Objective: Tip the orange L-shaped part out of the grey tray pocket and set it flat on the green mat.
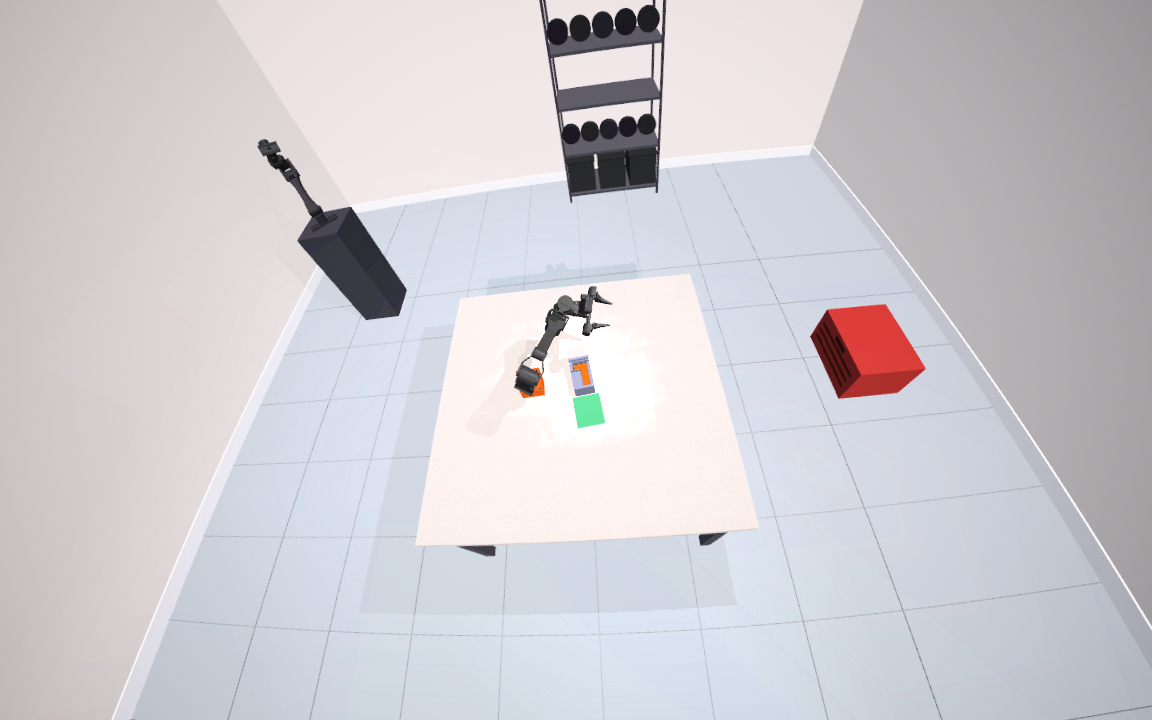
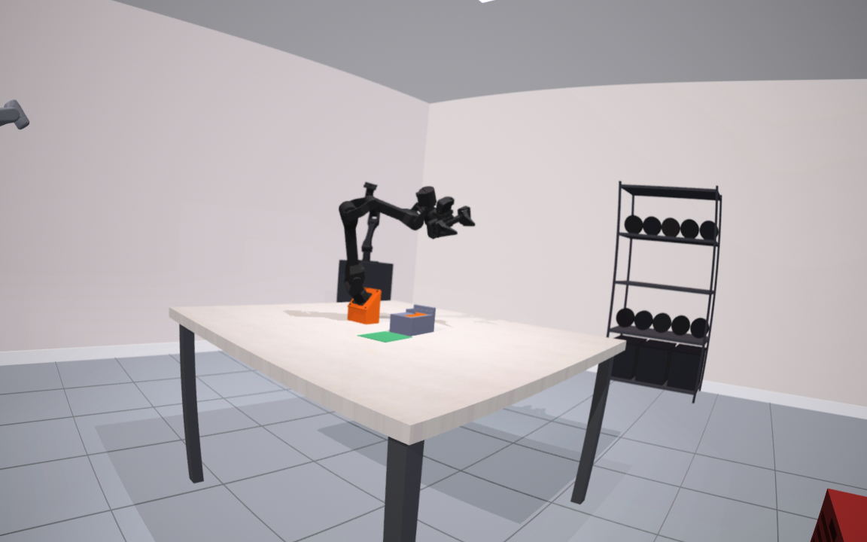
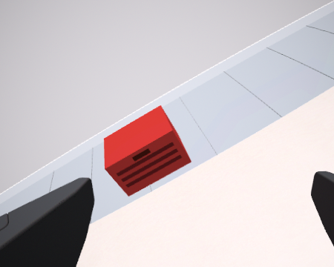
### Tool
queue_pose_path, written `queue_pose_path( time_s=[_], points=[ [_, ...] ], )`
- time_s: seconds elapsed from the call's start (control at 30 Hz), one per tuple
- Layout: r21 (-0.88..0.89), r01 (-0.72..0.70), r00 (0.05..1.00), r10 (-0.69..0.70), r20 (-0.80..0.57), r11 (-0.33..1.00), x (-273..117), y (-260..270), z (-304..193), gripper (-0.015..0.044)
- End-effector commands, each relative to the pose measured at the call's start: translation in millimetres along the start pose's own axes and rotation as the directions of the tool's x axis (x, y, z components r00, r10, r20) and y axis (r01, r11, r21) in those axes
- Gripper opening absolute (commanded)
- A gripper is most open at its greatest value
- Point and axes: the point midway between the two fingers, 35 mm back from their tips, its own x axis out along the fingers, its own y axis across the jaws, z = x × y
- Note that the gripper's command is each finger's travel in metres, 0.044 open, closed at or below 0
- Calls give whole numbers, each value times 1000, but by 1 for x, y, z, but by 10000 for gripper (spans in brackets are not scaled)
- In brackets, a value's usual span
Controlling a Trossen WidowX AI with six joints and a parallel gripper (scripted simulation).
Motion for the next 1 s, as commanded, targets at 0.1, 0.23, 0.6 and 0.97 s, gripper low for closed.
queue_pose_path(
  time_s=[0.1, 0.23, 0.6, 0.97],
  points=[
    [-63, -48, 998, 45, -52, 997, 6, 10, -17, 295],
    [-177, -155, 969, 114, -221, 972, 14, 21, -64, 190],
    [-318, -292, 726, -7, -688, 902, -5, -17, -169, 180],
    [-422, -258, 406, -299, -864, 869, -47, -85, -203, 180]
  ],
)
